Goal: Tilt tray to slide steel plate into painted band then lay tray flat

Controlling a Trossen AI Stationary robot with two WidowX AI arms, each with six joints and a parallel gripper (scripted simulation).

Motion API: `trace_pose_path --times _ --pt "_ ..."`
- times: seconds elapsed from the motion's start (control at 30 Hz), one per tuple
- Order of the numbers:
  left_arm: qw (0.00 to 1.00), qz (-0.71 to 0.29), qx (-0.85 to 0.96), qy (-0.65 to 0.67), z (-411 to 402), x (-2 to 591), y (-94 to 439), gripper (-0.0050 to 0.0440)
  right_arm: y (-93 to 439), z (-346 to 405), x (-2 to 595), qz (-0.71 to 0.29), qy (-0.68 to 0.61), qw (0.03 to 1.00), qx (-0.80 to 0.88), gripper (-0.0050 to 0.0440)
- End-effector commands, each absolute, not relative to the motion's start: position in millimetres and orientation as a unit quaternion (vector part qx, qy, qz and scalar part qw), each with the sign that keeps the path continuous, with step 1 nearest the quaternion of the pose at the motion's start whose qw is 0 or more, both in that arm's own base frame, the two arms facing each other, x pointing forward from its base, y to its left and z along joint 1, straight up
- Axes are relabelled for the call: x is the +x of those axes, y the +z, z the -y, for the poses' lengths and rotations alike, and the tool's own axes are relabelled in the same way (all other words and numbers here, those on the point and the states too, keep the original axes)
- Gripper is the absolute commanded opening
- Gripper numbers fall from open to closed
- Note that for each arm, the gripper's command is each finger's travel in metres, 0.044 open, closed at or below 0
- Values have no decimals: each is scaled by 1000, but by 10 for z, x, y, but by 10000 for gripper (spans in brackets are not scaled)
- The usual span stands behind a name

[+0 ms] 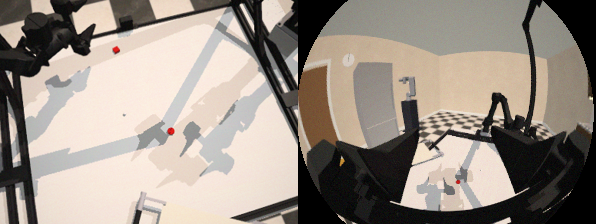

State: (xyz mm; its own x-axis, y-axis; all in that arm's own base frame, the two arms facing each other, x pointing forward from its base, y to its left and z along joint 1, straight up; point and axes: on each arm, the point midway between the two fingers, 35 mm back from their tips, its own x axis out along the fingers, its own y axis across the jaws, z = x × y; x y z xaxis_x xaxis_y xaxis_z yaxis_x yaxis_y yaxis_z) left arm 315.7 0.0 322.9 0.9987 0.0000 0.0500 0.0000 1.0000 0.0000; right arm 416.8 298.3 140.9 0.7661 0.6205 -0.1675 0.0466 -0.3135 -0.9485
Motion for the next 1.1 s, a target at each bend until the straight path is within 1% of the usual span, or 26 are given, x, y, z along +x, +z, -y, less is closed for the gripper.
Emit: trace_pose_path --times 0.0,0.53,0.57,0.97,1.07 --pt "1000 25 0 0 0 3157 3229 400 1409 -2983 4168 218 264 544 -766 400" --pt "1000 25 0 0 0 3157 3229 400 1409 -2983 4168 218 264 544 -766 400" --pt "1000 25 0 0 8 3134 3257 440 1410 -2934 4218 206 267 557 -759 440" --pt "1000 20 -1 0 82 2793 3568 440 1445 -2274 4743 61 277 710 -645 440" --pt "1000 19 -1 0 90 2727 3615 440 1453 -2152 4817 37 274 733 -622 440"
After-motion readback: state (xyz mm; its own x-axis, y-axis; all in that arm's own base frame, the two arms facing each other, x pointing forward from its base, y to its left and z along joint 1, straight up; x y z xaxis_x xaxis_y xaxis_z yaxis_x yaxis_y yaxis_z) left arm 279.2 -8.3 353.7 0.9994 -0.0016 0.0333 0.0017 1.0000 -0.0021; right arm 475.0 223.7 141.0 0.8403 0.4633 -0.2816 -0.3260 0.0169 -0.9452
